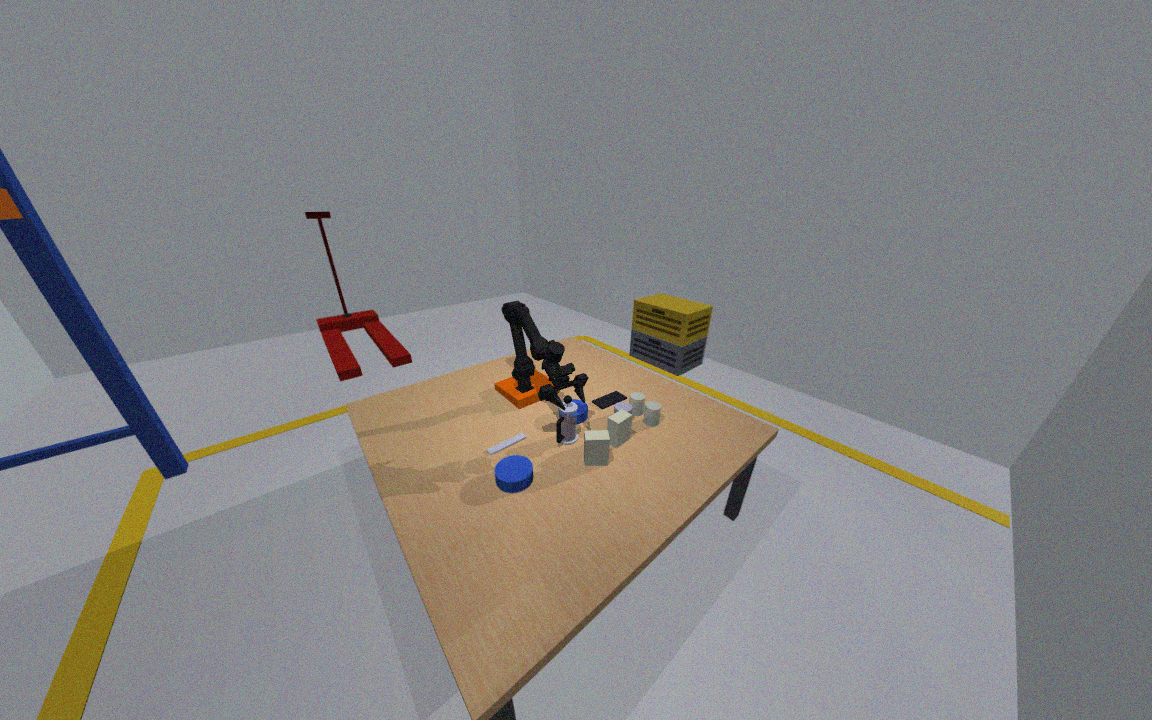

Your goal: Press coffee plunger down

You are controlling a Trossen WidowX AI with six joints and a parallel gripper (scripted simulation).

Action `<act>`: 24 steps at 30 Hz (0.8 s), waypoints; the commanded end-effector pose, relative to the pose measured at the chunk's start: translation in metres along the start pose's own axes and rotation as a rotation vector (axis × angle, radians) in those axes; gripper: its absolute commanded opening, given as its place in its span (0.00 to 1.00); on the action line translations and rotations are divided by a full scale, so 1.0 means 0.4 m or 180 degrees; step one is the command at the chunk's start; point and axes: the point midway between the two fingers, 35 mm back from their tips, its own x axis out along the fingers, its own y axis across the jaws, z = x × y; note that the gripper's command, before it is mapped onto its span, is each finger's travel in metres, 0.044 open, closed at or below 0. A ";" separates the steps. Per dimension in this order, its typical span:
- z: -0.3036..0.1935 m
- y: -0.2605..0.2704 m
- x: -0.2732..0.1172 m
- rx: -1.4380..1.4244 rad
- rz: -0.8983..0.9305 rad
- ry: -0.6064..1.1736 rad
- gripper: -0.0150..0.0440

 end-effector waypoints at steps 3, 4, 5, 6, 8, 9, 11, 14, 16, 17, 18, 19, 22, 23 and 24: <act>0.002 0.000 -0.004 -0.0001 0.0000 0.0010 1.00; 0.009 0.001 -0.012 -0.0003 0.0001 0.0013 1.00; 0.019 0.002 -0.024 -0.0006 0.0002 0.0017 1.00; 0.033 0.004 -0.041 -0.0009 0.0005 0.0023 1.00; 0.062 0.007 -0.083 -0.0017 0.0010 0.0036 1.00; 0.078 0.008 -0.111 -0.0022 0.0013 0.0045 1.00; 0.108 0.011 -0.173 -0.0033 0.0019 0.0063 1.00; 0.113 0.012 -0.197 -0.0037 0.0021 0.0071 1.00; 0.108 0.012 -0.193 -0.0037 0.0021 0.0070 1.00; 0.105 0.012 -0.191 -0.0037 0.0021 0.0070 1.00; 0.106 0.012 -0.191 -0.0037 0.0021 0.0070 1.00; 0.106 0.012 -0.191 -0.0037 0.0021 0.0070 1.00; 0.106 0.012 -0.191 -0.0037 0.0021 0.0070 1.00; 0.106 0.012 -0.191 -0.0037 0.0021 0.0070 1.00; 0.106 0.012 -0.191 -0.0037 0.0021 0.0070 1.00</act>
